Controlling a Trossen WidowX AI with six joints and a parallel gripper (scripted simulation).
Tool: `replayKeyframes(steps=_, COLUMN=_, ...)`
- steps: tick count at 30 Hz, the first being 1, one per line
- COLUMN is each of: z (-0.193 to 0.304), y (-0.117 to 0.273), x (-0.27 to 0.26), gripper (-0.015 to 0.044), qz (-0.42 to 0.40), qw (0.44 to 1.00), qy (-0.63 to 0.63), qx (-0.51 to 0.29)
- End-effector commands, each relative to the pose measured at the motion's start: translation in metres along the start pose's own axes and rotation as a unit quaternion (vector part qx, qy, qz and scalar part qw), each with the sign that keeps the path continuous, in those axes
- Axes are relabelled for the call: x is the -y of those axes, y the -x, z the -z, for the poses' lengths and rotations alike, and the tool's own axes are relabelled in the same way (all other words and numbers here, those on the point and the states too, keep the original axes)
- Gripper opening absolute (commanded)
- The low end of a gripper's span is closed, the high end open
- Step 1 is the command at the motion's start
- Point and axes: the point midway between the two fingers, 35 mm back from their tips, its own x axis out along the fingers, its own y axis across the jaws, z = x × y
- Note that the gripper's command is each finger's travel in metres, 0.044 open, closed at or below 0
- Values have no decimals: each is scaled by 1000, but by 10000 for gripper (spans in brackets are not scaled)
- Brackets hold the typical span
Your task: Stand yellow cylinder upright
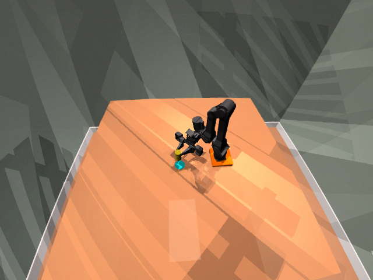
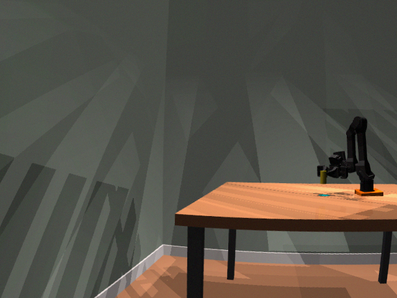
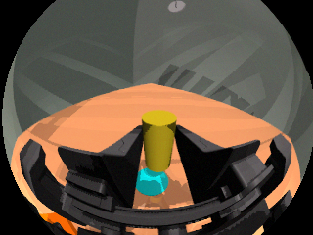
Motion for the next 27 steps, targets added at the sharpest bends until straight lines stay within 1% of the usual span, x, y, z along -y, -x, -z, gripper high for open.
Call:
replayKeyframes(steps=1, z=6, y=0, x=-1, gripper=105, qz=1, qw=1000, qy=4, qx=-1)
replayKeyframes(steps=27, z=46, y=-4, x=-11, gripper=105, qz=-4, qw=1000, qy=12, qx=-8)
